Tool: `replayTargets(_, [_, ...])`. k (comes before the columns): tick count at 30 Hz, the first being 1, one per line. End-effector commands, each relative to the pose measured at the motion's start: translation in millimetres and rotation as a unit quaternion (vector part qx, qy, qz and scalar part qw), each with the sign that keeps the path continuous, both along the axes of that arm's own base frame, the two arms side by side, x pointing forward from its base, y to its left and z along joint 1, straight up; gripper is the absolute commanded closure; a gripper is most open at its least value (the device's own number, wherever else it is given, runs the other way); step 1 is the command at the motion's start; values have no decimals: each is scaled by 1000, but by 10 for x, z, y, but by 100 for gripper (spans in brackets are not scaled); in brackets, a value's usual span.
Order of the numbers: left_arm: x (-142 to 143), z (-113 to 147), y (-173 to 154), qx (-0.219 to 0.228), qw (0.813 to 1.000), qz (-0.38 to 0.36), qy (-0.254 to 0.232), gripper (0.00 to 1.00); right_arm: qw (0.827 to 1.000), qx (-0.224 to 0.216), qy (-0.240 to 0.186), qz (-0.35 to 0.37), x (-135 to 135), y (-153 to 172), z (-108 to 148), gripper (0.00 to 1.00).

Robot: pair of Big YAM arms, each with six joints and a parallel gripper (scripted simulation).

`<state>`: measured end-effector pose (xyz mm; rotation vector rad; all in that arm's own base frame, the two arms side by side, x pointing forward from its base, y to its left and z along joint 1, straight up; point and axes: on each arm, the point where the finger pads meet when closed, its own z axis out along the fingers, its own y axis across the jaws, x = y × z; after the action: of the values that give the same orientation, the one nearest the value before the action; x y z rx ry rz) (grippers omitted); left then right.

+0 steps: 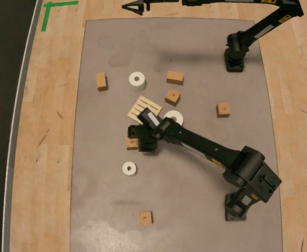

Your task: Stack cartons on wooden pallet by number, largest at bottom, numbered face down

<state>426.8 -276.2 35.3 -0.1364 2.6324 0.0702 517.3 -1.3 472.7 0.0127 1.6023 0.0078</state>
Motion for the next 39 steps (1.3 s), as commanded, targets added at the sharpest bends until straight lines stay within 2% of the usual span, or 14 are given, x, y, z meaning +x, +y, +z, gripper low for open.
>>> replayTargets(1, [142, 236, -202, -21, 1000, 0, -21, 21, 1000, -7, -21, 1, 10, 8, 256, 0])
replayTargets(17, [304, 54, -322, -21, 1000, 0, -20, 21, 1000, -7, -21, 1, 10, 8, 256, 0])
replayTargets(39, [489, -210, -250, -18, 1000, 0, -20, 21, 1000, -7, -21, 1, 10, 8, 256, 0])
